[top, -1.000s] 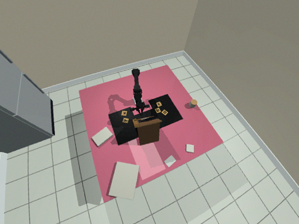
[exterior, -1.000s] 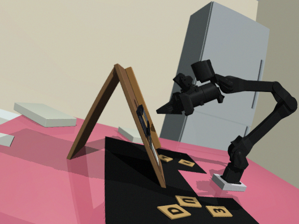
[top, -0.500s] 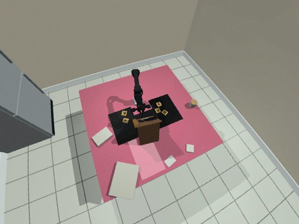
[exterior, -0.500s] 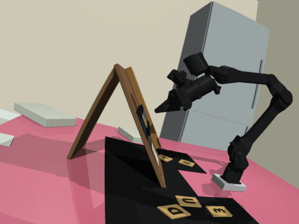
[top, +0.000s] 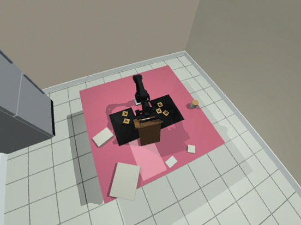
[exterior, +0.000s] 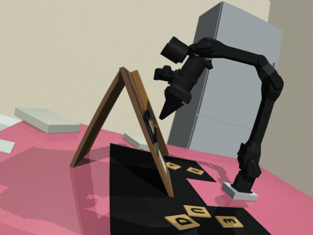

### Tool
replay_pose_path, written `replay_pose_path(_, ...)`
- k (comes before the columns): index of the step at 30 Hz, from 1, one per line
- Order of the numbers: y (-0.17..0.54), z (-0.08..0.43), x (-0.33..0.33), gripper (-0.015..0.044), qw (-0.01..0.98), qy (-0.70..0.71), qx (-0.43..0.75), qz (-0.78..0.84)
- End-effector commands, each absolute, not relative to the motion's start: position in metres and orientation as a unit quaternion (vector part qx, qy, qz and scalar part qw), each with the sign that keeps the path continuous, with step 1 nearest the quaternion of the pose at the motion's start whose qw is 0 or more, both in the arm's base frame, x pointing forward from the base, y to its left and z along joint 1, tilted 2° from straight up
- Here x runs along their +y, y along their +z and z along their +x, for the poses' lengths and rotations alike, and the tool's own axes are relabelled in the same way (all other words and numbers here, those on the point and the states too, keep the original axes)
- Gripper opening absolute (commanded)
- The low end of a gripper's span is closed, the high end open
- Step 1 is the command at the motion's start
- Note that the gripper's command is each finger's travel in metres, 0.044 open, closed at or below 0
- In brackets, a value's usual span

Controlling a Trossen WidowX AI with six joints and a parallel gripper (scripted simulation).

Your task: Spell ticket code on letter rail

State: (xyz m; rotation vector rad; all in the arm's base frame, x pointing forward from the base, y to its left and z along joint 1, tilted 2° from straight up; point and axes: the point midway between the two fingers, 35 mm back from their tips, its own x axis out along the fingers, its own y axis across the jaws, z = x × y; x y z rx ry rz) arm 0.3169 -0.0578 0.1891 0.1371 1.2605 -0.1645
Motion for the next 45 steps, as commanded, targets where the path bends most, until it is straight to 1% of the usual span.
replay_pose_path(1,0.188,0.317,-0.056,0.0000,0.784,-0.080,0.612,0.062)
replay_pose_path(45,0.176,0.331,-0.060,0.0000,0.785,-0.080,0.612,0.062)
